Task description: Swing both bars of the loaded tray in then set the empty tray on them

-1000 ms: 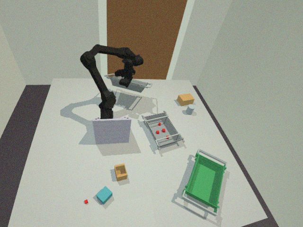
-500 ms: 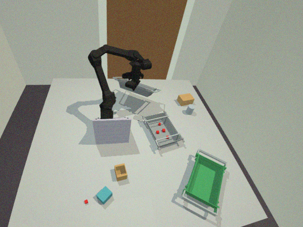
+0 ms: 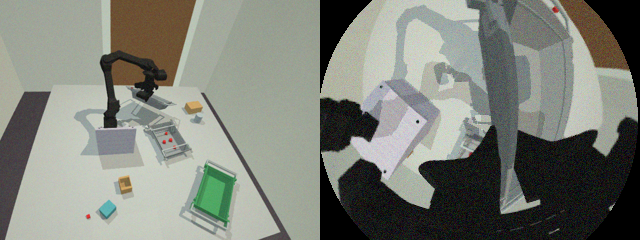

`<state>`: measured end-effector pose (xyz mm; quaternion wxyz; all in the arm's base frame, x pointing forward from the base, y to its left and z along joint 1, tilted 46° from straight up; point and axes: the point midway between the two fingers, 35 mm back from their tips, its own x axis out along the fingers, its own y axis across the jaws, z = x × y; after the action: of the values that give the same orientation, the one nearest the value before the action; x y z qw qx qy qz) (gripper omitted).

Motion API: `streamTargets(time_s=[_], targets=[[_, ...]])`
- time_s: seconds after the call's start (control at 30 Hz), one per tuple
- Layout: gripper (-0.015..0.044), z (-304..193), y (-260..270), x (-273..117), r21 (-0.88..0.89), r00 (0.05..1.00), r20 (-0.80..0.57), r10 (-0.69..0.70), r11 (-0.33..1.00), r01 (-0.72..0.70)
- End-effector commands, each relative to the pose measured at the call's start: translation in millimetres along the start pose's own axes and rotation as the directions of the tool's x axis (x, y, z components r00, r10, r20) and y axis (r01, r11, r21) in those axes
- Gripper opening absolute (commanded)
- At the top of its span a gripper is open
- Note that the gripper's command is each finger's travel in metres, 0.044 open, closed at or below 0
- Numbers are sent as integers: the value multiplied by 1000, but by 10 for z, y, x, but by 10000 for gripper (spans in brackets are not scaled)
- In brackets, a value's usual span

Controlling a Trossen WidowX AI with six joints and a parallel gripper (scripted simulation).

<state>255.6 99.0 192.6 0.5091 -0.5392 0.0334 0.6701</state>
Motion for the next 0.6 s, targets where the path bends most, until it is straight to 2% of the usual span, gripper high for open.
streamTargets(time_s=[0.0, 0.57], targets=[[0, -204, -28, -37, 40, 1000, -11, -16, 999, 16], [0, -889, 166, -10, 221, 1000, -7, -7, 975, 8]])
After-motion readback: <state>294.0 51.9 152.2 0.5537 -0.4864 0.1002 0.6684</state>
